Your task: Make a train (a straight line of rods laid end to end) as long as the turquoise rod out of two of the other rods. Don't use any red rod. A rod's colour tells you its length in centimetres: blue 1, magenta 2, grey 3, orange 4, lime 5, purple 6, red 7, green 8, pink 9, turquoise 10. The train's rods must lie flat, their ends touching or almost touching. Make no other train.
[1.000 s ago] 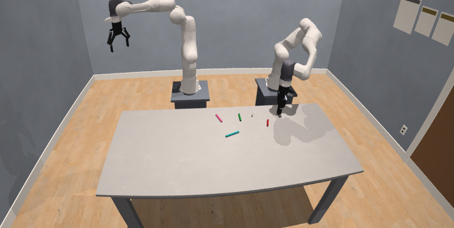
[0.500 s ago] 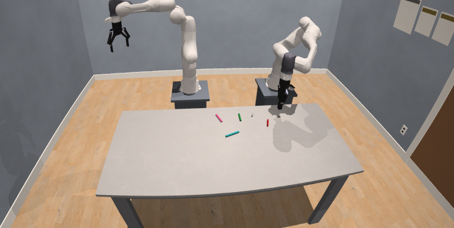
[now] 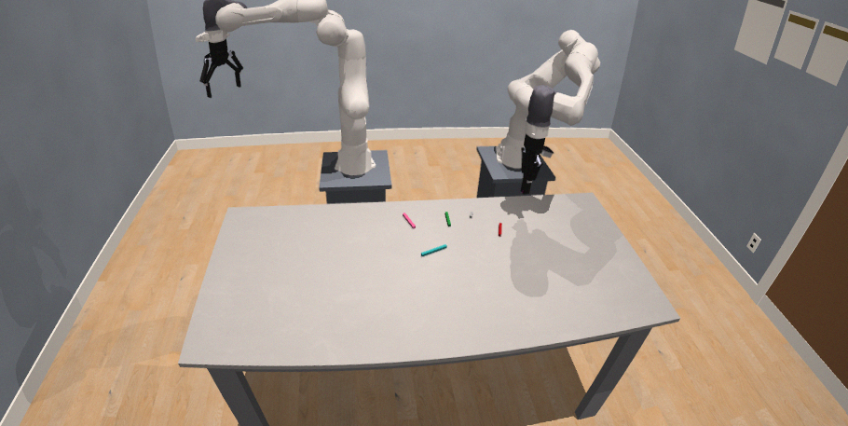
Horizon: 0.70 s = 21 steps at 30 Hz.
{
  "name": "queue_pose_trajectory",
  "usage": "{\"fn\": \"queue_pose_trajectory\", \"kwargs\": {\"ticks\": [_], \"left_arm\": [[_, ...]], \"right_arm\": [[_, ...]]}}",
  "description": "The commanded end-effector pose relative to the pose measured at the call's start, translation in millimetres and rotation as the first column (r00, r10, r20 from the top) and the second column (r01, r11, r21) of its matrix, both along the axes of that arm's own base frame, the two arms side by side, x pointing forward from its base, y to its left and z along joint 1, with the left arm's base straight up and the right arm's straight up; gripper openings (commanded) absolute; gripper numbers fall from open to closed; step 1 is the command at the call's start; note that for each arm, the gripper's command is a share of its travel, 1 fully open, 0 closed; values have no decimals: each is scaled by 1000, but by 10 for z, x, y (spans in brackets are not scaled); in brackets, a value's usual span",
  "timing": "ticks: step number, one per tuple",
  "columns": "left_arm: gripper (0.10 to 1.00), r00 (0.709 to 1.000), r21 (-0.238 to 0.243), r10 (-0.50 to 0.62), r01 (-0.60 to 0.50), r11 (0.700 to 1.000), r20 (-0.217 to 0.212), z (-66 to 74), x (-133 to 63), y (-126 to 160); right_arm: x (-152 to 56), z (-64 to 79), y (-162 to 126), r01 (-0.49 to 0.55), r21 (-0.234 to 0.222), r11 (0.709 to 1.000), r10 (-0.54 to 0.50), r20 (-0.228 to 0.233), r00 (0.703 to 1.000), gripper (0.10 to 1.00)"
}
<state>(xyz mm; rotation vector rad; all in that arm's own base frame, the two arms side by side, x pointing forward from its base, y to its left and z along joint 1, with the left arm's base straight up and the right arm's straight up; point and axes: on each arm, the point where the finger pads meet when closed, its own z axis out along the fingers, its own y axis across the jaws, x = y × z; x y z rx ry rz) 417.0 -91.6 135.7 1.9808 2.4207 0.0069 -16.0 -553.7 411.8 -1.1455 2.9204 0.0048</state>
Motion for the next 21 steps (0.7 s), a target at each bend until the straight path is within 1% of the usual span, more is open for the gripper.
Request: {"fn": "queue_pose_trajectory", "kwargs": {"ticks": [1,10,12,16,21], "left_arm": [[124,1000,5,-11,11,1000,-13,-2,-45,23],[124,1000,5,-20,20,1000,-17,5,-27,-19],[124,999,4,-30,30,1000,-21,12,-5,-70],[124,997,3,-66,66,998,-33,39,72,-250],[124,990,0,-134,134,991,-53,96,231,-614]], "right_arm": [[-20,12,-5,-5,-5,1000,5,-3,1000,1000],[-20,12,-5,-5,-5,1000,5,-3,1000,1000],[-20,12,-5,-5,-5,1000,5,-3,1000,1000],[-20,12,-5,-5,-5,1000,5,-3,1000,1000],[-20,12,-5,-5,-5,1000,5,-3,1000,1000]]}}
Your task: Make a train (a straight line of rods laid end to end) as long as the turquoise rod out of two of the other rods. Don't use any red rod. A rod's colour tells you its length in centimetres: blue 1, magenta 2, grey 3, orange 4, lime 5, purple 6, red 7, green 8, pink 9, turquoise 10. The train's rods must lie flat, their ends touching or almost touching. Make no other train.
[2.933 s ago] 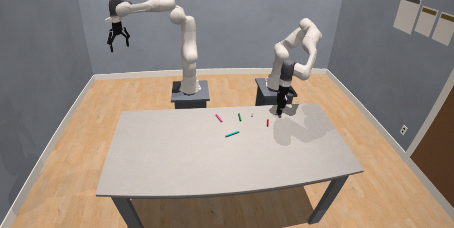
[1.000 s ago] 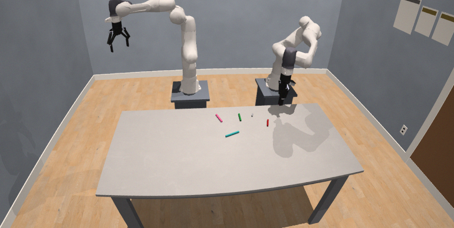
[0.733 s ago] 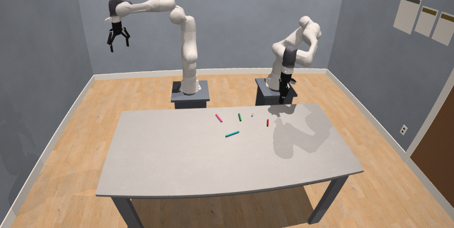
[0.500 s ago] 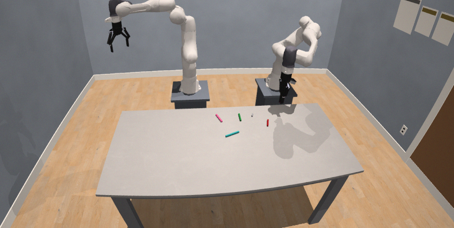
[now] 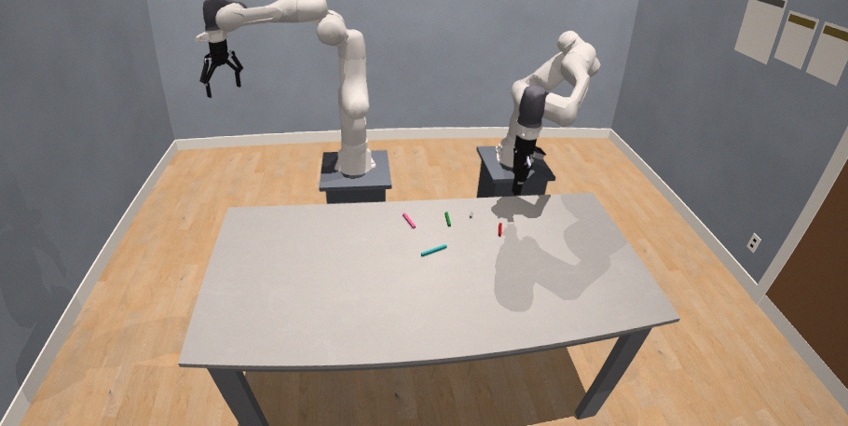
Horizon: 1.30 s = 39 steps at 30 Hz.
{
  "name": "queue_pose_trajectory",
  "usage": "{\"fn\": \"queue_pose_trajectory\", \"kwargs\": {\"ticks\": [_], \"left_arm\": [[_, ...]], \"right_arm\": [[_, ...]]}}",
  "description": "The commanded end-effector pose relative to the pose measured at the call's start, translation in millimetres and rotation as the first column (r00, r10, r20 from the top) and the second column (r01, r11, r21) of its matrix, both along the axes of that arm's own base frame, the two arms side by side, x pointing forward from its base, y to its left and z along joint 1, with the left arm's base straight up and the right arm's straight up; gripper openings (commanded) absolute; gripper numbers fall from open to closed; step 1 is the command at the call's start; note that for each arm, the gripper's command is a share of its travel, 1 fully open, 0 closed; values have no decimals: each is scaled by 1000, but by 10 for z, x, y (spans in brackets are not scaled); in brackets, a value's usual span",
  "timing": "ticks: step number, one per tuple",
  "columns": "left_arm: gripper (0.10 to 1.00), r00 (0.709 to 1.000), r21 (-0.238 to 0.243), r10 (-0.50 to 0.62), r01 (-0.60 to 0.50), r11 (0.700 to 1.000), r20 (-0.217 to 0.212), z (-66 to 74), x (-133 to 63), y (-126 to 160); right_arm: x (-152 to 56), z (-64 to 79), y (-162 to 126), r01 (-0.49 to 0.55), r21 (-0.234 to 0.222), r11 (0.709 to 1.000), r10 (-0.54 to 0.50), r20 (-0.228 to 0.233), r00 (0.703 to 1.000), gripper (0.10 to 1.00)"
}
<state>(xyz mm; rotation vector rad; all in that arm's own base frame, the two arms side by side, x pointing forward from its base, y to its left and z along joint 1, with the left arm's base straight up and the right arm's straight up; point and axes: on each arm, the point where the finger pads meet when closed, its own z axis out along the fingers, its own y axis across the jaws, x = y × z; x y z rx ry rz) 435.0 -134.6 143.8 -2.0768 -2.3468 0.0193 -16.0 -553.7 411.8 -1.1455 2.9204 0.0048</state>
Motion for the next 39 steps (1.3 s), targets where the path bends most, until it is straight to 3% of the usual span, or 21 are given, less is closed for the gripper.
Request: {"fn": "queue_pose_trajectory", "kwargs": {"ticks": [1,4,6,13,21,31,39], "left_arm": [[124,997,1,-73,73,997,-30,28,91,-271],[124,992,0,-120,120,993,-38,69,223,-554],[124,992,0,-120,120,993,-38,69,223,-554],[124,977,-2,-209,209,978,-36,135,592,-1240],[124,971,-1,-240,240,971,-10,87,1019,-1856],[124,974,3,-226,226,974,9,-34,1290,-2161],[124,976,4,-219,219,976,14,-75,1355,-2225]], "right_arm": [[-20,12,-5,-5,-5,1000,5,-3,1000,1000],[-20,12,-5,-5,-5,1000,5,-3,1000,1000],[-20,12,-5,-5,-5,1000,5,-3,1000,1000],[-20,12,-5,-5,-5,1000,5,-3,1000,1000],[-20,12,-5,-5,-5,1000,5,-3,1000,1000],[-20,12,-5,-5,-5,1000,5,-3,1000,1000],[-20,12,-5,-5,-5,1000,5,-3,1000,1000]]}}
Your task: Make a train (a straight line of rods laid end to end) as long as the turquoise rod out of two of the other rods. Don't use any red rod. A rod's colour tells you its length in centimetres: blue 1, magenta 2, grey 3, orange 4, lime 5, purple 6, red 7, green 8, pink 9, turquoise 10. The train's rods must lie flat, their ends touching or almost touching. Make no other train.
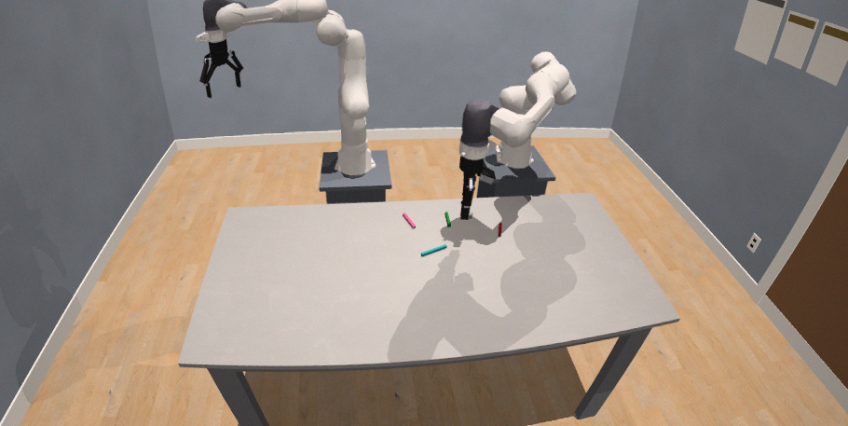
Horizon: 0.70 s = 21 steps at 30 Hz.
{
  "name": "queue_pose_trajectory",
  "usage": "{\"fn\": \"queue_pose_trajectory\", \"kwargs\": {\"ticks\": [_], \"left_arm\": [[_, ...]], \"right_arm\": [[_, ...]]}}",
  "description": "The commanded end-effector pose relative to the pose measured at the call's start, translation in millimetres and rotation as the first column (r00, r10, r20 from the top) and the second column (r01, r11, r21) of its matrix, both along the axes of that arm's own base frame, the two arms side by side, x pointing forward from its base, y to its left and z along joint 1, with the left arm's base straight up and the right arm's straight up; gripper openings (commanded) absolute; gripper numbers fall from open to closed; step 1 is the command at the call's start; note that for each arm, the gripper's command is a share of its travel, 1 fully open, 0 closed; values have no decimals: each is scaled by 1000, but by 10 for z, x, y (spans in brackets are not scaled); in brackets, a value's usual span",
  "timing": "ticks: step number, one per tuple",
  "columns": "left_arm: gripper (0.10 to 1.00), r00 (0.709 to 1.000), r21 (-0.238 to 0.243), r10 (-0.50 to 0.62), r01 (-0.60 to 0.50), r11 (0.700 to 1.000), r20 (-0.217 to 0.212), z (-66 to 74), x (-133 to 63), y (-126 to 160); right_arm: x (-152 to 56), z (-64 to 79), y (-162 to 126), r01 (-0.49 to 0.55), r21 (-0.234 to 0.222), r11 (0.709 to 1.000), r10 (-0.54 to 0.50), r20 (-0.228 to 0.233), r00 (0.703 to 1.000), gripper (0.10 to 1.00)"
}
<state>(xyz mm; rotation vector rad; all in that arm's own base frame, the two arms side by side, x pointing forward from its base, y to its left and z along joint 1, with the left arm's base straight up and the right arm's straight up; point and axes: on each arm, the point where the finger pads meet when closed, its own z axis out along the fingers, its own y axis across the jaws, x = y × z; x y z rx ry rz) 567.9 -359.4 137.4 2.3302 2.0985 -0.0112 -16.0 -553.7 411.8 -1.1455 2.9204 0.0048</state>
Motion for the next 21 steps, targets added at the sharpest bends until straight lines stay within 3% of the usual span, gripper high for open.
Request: {"fn": "queue_pose_trajectory", "kwargs": {"ticks": [1,21], "left_arm": [[124,1000,9,6,-6,1000,1,-11,26,23],[124,1000,9,6,-6,1000,1,-65,27,22]], "right_arm": [[-20,12,-5,-5,-5,1000,5,-3,1000,1000],[-20,12,-5,-5,-5,1000,5,-3,1000,1000]]}}
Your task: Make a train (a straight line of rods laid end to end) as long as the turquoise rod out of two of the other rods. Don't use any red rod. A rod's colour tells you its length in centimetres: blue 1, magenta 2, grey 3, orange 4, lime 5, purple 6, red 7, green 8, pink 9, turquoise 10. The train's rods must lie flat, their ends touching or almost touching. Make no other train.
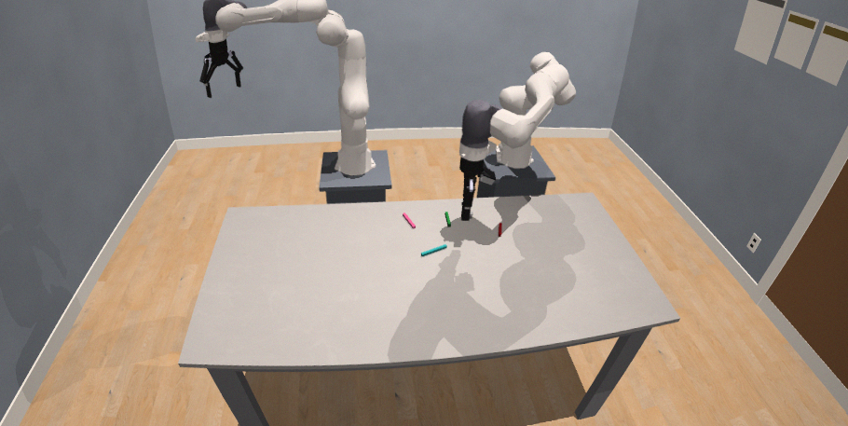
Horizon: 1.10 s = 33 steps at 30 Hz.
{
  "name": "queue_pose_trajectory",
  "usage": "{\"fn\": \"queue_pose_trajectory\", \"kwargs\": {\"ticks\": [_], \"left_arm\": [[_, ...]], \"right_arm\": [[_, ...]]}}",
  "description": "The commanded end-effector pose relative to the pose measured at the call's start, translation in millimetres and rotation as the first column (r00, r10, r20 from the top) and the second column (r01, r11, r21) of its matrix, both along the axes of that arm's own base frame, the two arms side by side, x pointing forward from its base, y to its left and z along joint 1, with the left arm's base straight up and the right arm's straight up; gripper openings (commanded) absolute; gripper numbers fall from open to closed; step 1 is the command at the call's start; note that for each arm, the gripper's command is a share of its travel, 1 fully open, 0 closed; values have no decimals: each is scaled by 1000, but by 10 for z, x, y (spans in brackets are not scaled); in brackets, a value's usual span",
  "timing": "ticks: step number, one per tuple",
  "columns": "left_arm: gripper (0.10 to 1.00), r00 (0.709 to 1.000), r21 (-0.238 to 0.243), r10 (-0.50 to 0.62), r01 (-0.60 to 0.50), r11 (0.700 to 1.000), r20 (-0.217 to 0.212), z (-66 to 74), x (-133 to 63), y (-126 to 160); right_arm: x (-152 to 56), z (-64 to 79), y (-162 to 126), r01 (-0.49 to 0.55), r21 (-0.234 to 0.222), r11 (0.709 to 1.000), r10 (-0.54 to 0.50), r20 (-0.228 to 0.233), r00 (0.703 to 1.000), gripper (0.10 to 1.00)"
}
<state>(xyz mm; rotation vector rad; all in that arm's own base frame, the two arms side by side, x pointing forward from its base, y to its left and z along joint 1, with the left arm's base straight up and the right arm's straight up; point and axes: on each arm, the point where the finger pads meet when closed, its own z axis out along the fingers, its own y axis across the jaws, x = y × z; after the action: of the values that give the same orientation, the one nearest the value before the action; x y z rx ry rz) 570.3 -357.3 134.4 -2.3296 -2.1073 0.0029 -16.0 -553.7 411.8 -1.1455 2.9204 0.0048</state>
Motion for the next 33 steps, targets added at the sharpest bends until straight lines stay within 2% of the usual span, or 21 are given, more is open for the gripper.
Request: {"fn": "queue_pose_trajectory", "kwargs": {"ticks": [1,5,12,14,22,27,33], "left_arm": [[124,1000,1,2,-2,1000,2,-58,4,0],[124,1000,1,2,-2,1000,2,-187,4,-1],[124,1000,1,2,-2,1000,2,-494,6,-2],[124,1000,1,2,-2,1000,2,-494,6,-2],[124,1000,1,2,-2,1000,2,-779,8,-3],[124,1000,1,2,-2,1000,2,-851,9,-4],[124,1000,1,2,-2,1000,2,-860,9,-4]], "right_arm": [[-20,12,-5,-5,-5,1000,5,-3,1000,1000],[-20,12,-5,-5,-5,1000,5,-3,1000,1000],[-20,12,-5,-5,-5,1000,5,-3,1000,1000],[-20,12,-5,-5,-5,1000,5,-3,1000,1000],[-20,12,-5,-5,-5,1000,5,-3,1000,1000],[-20,12,-5,-5,-5,1000,5,-3,1000,1000],[-20,12,-5,-5,-5,1000,5,-3,1000,1000]]}}
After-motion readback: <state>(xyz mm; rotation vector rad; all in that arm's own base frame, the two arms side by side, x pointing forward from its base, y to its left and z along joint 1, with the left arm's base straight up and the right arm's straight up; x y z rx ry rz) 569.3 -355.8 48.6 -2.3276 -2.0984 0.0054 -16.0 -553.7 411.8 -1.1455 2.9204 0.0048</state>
